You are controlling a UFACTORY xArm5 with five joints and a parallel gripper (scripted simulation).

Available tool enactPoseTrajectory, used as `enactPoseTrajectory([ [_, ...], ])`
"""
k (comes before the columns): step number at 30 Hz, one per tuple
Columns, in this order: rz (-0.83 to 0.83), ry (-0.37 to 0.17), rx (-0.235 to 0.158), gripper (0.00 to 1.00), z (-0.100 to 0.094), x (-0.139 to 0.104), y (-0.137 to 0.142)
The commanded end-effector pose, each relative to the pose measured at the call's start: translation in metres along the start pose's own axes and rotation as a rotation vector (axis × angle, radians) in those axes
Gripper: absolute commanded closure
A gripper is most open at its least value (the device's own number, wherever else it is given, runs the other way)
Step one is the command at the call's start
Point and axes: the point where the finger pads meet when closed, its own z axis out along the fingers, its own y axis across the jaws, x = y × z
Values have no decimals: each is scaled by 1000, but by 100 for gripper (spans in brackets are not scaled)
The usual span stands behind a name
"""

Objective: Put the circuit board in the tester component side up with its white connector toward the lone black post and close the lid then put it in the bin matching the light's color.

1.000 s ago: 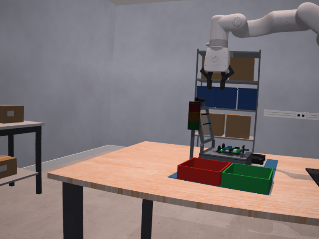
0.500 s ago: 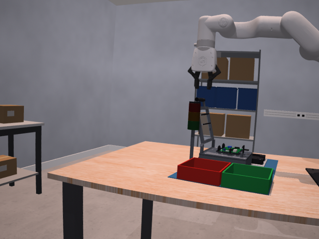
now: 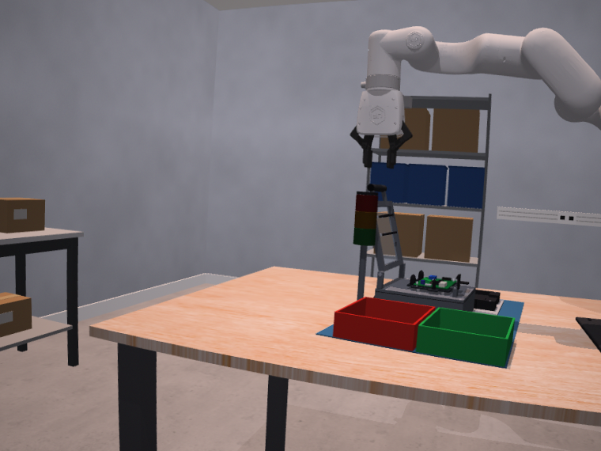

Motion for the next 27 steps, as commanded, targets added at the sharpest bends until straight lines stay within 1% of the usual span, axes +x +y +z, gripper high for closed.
enactPoseTrajectory([
  [1, 0, 0, 3, 48, 1, 0, 0],
  [8, 0, 0, 3, 48, 10, 0, -1],
  [15, 0, 0, 3, 48, 15, 0, -1],
  [27, 0, 0, 3, 48, 16, 0, -1],
])
